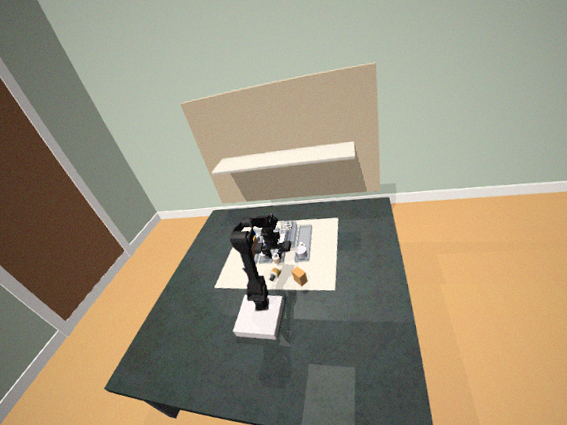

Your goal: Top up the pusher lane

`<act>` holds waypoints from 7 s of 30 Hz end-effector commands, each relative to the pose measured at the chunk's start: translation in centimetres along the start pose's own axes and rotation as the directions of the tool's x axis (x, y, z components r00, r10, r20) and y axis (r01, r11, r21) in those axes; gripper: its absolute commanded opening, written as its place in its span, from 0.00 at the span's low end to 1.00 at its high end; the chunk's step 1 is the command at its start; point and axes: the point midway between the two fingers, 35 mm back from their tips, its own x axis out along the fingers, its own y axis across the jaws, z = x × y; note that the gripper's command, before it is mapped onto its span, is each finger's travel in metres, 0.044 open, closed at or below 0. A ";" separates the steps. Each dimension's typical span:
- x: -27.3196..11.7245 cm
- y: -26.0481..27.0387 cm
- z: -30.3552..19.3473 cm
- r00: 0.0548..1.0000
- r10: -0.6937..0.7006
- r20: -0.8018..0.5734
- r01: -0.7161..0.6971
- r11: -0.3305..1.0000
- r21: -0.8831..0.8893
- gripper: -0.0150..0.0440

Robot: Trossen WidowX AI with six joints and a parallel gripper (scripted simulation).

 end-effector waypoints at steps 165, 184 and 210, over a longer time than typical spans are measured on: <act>-0.6 0.0 5.0 1.000 0.002 0.016 -0.002 1.000 0.005 0.25; -0.6 0.0 5.2 1.000 0.002 0.016 -0.002 1.000 0.005 0.25; -0.2 0.0 5.4 1.000 0.002 0.016 -0.002 1.000 0.005 0.25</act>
